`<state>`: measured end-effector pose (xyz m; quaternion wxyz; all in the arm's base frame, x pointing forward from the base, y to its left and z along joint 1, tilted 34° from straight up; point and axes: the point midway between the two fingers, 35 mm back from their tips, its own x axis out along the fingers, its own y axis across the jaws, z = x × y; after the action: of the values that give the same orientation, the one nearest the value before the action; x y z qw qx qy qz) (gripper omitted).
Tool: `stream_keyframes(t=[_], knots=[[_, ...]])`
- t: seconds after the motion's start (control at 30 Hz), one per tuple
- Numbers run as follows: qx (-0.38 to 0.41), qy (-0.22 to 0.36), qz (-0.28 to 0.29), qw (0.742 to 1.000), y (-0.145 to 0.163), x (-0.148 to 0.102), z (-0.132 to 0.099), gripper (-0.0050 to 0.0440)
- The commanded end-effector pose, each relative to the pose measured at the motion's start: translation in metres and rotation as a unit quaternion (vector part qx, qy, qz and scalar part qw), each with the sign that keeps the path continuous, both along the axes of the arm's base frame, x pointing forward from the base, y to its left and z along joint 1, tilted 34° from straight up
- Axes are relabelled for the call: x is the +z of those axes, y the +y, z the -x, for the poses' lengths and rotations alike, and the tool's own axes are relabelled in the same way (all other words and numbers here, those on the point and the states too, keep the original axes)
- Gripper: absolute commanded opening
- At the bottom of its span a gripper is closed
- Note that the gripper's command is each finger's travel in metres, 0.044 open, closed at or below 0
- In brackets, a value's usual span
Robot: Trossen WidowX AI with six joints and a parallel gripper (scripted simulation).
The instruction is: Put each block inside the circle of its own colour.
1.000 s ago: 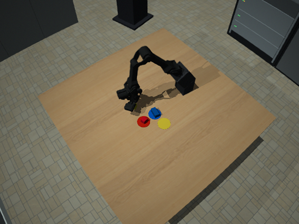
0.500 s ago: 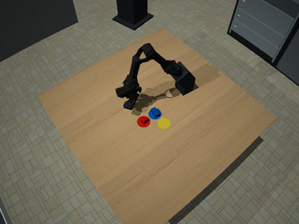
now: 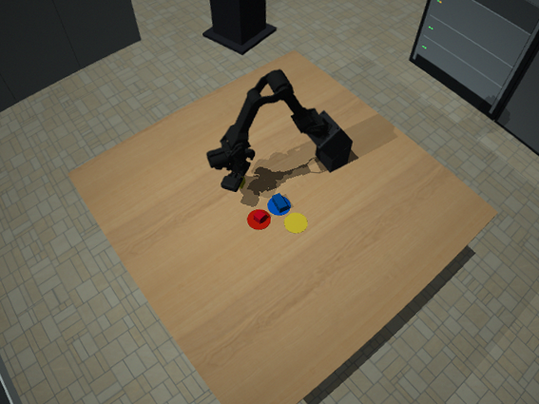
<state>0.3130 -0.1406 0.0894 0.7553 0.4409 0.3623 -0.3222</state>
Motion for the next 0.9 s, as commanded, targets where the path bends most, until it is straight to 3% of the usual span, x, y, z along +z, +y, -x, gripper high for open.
stream_keyframes(t=[0.0, 0.43, 0.87], knots=[[0.001, -0.017, 0.009, 1.000, 0.000, 0.025, 0.006, 0.0105], [0.002, -0.019, 0.011, 1.000, 0.006, 0.046, 0.024, 0.0105], [-0.002, 0.006, -0.004, 1.000, 0.031, 0.021, 0.015, 0.0105]])
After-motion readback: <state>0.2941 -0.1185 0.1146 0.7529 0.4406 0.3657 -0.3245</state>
